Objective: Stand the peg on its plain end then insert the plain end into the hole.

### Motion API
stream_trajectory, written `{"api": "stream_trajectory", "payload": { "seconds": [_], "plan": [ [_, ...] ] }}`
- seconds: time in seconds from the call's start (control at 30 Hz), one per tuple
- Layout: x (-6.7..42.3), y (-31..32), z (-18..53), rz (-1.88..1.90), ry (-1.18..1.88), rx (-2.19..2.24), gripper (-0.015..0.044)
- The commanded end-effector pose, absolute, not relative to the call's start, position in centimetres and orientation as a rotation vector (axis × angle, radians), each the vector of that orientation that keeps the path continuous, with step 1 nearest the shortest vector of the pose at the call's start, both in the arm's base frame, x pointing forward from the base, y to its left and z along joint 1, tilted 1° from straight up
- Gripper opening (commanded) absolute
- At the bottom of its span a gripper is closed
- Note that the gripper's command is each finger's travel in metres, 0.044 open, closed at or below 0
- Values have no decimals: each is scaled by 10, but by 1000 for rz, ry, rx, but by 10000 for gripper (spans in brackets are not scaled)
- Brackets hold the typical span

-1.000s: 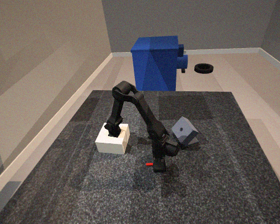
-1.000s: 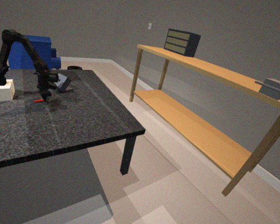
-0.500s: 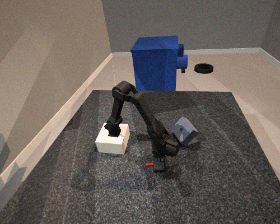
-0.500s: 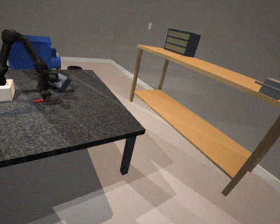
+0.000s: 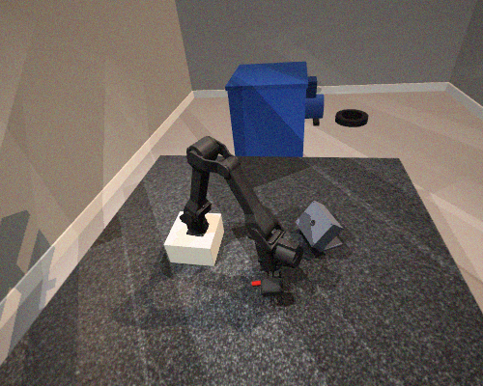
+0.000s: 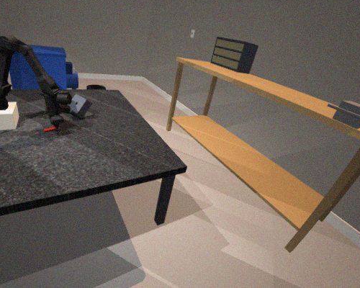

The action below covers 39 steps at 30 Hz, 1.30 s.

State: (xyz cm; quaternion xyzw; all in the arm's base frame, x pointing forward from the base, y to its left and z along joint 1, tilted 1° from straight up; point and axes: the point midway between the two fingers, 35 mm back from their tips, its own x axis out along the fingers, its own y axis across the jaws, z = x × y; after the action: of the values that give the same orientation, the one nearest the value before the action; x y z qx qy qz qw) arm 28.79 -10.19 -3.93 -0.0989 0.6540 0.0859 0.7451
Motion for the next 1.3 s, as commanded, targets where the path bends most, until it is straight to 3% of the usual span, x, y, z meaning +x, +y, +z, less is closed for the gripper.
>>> {"api": "stream_trajectory", "payload": {
  "seconds": [0.0, 1.27],
  "plan": [
    [286, -102, -37, 196, 1393, -214, 51],
    [267, -107, -20, 219, 1069, -173, 51]
  ]
}}
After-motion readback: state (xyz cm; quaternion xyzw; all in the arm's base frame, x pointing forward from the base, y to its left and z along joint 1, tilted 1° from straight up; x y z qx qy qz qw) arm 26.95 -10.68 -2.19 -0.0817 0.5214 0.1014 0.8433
